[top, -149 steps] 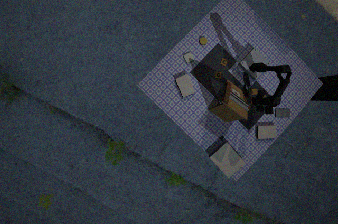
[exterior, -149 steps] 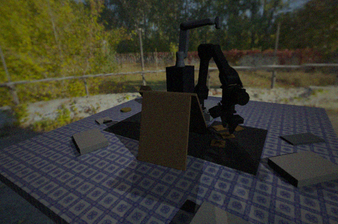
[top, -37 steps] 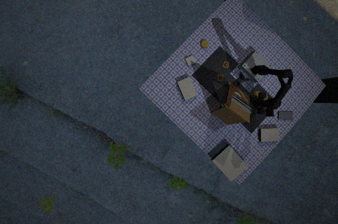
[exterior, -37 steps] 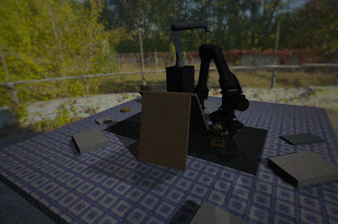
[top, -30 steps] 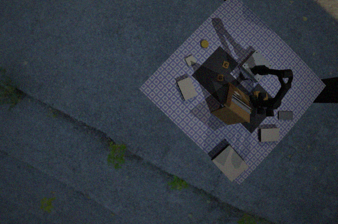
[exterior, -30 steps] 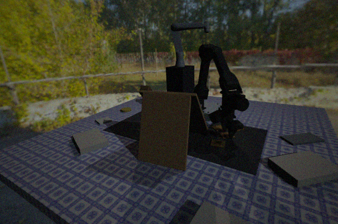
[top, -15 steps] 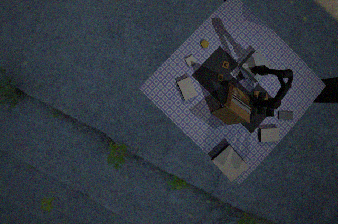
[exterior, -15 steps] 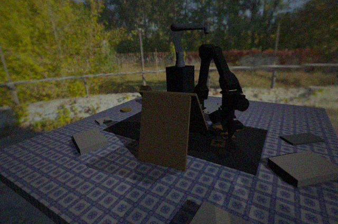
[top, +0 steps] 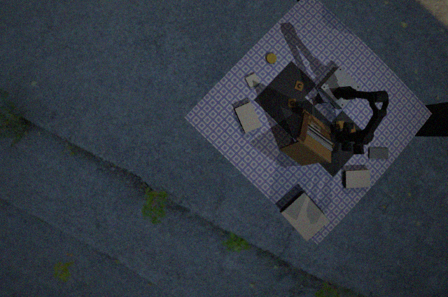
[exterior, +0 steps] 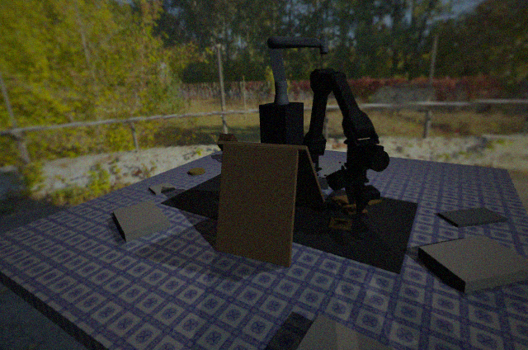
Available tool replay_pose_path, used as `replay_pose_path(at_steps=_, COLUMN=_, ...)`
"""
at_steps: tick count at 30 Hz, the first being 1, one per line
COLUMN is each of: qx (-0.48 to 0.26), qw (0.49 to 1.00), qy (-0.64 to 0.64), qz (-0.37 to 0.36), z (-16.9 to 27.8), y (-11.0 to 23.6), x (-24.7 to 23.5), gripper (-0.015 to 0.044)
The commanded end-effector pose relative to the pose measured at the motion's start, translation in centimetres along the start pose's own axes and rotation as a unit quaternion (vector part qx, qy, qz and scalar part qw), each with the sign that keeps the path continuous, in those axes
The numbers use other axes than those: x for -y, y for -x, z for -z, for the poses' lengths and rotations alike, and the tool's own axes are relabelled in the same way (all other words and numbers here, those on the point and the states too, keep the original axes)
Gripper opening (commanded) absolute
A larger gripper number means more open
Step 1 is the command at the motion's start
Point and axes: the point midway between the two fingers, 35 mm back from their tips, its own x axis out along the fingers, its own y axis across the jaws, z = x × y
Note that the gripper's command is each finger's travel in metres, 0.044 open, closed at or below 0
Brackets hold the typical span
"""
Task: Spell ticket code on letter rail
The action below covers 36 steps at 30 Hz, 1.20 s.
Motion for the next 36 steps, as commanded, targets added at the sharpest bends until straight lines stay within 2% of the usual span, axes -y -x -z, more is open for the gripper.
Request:
replay_pose_path(at_steps=1, qx=0.002, qw=1.0, qy=-0.002, qz=-0.002, z=0.0, y=0.3, x=0.0, gripper=0.0)
replay_pose_path(at_steps=36, qx=0.002, qw=1.0, qy=-0.002, qz=-0.002, z=0.2, y=1.9, x=0.4, gripper=0.0)
